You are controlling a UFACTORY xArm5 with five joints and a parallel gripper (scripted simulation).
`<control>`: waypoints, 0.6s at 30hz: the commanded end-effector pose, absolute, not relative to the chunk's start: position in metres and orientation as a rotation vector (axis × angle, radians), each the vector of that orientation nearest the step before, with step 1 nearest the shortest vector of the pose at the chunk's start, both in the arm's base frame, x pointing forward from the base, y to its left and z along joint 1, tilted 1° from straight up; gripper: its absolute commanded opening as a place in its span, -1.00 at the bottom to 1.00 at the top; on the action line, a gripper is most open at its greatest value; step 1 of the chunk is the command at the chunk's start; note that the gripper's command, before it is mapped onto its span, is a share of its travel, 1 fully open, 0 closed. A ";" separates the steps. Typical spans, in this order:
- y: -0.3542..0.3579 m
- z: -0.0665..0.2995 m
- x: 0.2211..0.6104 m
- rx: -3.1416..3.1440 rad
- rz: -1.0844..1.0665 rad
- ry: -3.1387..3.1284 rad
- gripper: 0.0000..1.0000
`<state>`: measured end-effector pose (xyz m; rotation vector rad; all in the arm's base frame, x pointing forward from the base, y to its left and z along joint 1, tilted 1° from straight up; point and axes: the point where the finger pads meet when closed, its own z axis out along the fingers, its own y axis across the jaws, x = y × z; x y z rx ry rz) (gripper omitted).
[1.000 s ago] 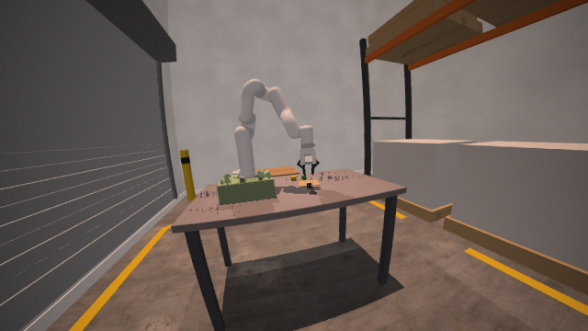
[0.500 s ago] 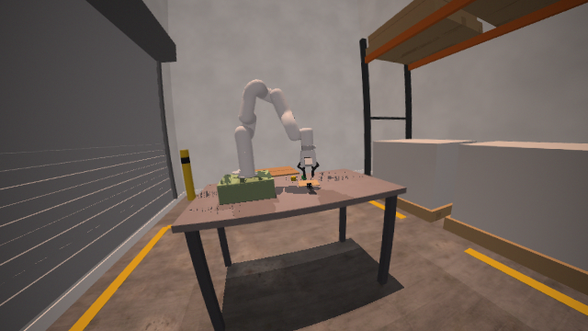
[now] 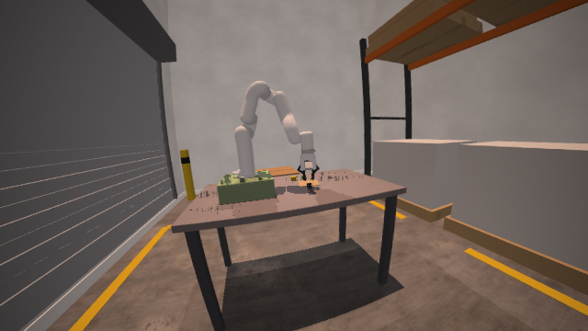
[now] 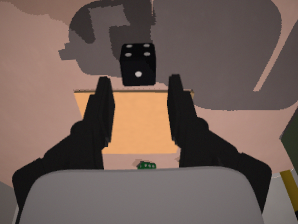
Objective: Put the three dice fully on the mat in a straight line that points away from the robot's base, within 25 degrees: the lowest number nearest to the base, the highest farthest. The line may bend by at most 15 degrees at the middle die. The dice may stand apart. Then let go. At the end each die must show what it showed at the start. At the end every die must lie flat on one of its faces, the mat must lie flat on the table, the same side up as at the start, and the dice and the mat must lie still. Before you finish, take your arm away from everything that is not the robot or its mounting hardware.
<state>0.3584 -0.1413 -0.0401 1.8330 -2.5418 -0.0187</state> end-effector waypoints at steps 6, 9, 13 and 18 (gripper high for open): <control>-0.141 -0.049 0.360 1.834 -0.015 -2.543 -0.05; -0.141 -0.051 0.360 1.834 -0.015 -2.543 -0.05; -0.141 -0.053 0.360 1.834 -0.015 -2.543 -0.05; -0.141 -0.054 0.360 1.834 -0.015 -2.543 -0.05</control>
